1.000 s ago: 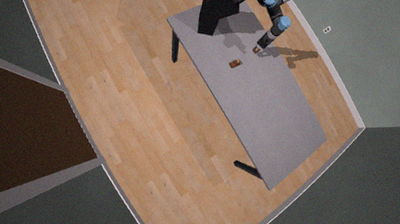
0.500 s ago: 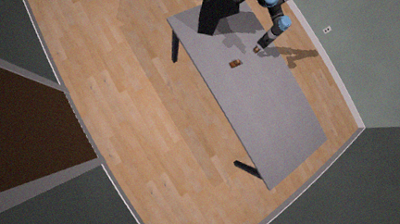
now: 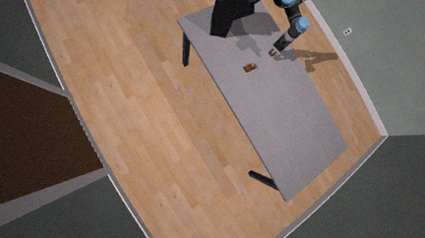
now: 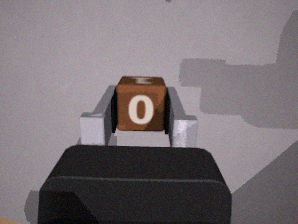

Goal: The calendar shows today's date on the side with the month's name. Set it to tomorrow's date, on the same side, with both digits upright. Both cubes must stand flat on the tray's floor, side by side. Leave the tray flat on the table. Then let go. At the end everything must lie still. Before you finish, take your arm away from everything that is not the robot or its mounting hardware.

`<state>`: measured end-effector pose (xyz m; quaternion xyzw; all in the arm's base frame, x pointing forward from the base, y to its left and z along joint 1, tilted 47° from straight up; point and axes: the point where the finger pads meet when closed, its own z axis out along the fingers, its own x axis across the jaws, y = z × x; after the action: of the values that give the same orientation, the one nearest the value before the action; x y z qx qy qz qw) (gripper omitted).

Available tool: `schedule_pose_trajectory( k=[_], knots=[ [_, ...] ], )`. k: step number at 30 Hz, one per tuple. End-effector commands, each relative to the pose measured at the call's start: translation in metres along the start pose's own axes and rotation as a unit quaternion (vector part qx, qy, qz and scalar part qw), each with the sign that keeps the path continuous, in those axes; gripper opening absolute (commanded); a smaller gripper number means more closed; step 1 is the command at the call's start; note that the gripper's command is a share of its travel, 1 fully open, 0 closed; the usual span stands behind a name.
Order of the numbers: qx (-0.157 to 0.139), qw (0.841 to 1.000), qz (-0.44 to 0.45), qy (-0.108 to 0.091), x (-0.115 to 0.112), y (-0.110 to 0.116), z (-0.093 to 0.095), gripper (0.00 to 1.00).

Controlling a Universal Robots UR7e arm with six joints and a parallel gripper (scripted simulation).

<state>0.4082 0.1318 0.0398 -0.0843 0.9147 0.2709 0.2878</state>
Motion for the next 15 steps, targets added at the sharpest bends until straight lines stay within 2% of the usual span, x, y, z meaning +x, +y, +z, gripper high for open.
schedule_pose_trajectory(
  k=[1,15],
  knots=[
    [0.000,1.000,0.010,0.000,0.000,-0.002,0.000,0.60],
    [0.003,0.995,0.101,0.002,0.005,-0.014,0.000,0.60]
  ],
)
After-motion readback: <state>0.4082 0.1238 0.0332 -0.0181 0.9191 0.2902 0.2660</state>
